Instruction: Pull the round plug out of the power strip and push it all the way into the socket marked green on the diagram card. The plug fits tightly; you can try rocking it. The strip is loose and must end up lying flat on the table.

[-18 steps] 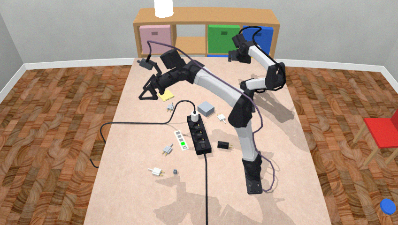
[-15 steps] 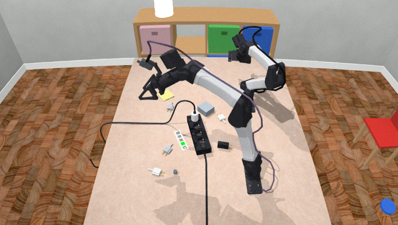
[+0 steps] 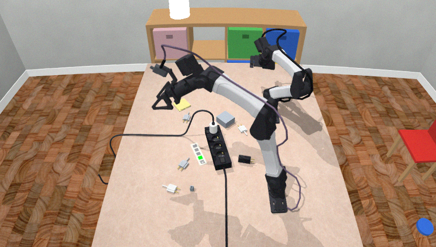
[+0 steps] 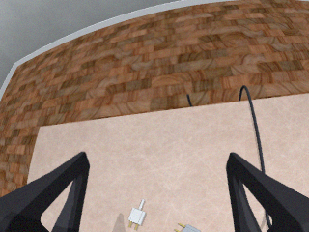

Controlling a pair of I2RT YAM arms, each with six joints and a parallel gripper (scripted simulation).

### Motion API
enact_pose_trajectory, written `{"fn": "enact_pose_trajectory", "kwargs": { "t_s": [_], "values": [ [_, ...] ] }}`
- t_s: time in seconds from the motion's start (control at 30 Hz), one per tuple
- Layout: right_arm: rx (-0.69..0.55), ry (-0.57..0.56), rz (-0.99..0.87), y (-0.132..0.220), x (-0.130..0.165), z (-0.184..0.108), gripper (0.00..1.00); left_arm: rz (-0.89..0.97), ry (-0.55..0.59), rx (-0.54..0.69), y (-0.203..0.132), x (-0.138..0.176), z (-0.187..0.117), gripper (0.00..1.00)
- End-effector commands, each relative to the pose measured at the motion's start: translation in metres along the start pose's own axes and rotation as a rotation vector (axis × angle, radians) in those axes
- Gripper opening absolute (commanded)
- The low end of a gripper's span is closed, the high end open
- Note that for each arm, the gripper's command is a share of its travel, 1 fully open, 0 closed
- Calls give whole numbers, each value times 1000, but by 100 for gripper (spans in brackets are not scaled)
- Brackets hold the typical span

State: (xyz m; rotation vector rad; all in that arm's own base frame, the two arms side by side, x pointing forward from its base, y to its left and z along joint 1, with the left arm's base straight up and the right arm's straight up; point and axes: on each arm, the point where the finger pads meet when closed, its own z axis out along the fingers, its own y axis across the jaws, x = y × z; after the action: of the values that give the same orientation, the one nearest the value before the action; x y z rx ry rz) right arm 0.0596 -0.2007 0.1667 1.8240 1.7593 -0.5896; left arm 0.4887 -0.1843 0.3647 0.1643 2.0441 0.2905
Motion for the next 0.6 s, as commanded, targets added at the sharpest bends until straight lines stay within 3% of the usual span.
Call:
{"fn": "enact_pose_trajectory", "kwargs": {
  "t_s": [0.0, 0.27, 0.57],
  "values": [
    [-5, -9, -4, 1, -3, -1, 100, -19, -18, 1, 3, -6, -4, 100],
    [-108, -11, -120, 34, -8, -7, 100, -80, 1, 39, -5, 9, -14, 100],
    [-297, 26, -384, 99, 8, -20, 100, -153, 110, 107, -30, 65, -22, 100]
  ]
}}
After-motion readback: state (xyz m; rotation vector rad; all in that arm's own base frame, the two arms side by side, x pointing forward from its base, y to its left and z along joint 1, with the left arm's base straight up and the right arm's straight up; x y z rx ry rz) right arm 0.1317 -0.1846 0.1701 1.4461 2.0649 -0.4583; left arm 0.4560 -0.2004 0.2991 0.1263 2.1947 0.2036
